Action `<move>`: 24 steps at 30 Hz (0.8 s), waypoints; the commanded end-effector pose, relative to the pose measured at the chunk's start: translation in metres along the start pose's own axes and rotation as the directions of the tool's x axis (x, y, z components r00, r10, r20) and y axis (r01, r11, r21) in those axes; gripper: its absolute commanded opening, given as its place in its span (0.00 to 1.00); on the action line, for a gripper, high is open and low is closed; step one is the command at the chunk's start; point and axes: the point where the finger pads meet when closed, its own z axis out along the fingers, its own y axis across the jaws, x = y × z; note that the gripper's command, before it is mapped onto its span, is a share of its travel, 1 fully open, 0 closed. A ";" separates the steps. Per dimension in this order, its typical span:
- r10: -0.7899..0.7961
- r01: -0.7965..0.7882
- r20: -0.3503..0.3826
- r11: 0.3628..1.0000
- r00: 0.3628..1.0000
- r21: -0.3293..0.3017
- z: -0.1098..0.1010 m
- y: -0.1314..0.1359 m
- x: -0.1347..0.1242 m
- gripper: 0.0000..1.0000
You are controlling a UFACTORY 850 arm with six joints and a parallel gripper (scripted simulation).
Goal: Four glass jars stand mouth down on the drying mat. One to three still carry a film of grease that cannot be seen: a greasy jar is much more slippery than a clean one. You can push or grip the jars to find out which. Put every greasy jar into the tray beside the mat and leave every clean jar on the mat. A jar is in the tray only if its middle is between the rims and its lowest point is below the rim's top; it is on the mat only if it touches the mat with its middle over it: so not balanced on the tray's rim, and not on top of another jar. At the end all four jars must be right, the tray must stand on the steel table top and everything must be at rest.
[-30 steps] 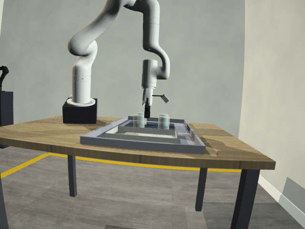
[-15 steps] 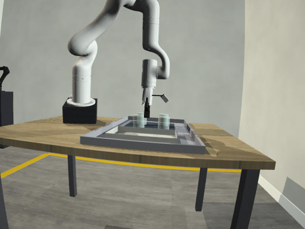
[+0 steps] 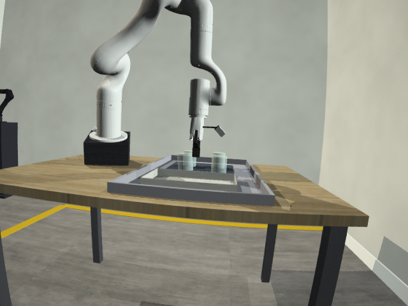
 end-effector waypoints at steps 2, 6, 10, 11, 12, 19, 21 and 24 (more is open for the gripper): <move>0.000 0.000 -0.001 1.000 1.000 0.000 -0.001 0.000 0.000 0.00; 0.000 0.000 -0.001 1.000 1.000 0.000 -0.002 0.000 -0.001 0.00; 0.000 0.000 -0.001 1.000 1.000 0.000 -0.002 0.000 -0.001 0.00; 0.000 0.000 -0.001 1.000 1.000 0.000 -0.002 0.000 -0.001 0.00; 0.000 0.000 -0.001 1.000 1.000 0.000 -0.002 0.000 -0.001 0.00; 0.000 0.000 -0.001 1.000 1.000 0.000 0.000 0.000 0.006 0.00; 0.000 0.000 -0.001 1.000 1.000 0.000 0.002 0.000 0.011 0.00; 0.000 0.000 -0.001 1.000 1.000 0.000 0.004 0.000 0.018 0.00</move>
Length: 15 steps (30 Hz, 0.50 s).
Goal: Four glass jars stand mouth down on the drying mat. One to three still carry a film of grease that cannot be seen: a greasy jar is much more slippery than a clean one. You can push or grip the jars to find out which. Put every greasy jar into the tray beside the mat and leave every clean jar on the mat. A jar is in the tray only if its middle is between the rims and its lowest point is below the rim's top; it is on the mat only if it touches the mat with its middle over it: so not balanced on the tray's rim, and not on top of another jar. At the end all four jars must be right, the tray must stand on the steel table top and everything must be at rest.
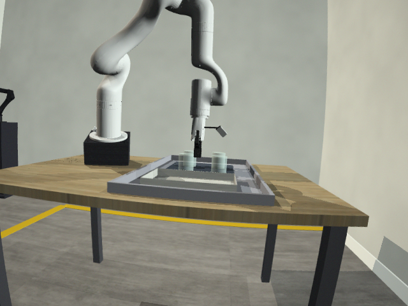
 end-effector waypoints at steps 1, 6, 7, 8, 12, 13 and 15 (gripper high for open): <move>0.000 0.000 0.000 1.000 1.000 0.000 0.004 0.000 0.014 0.00; 0.000 0.000 0.000 1.000 1.000 0.000 0.005 0.000 0.016 0.00; 0.000 0.000 0.000 1.000 1.000 0.000 0.005 0.000 0.016 0.00; 0.000 0.000 0.000 1.000 1.000 0.000 0.005 0.000 0.016 0.00; 0.000 0.000 0.000 1.000 1.000 0.000 0.005 0.000 0.016 0.00; 0.000 0.000 0.000 1.000 1.000 0.000 0.005 0.000 0.016 0.00; 0.000 0.000 0.000 1.000 1.000 0.000 0.005 0.000 0.016 0.00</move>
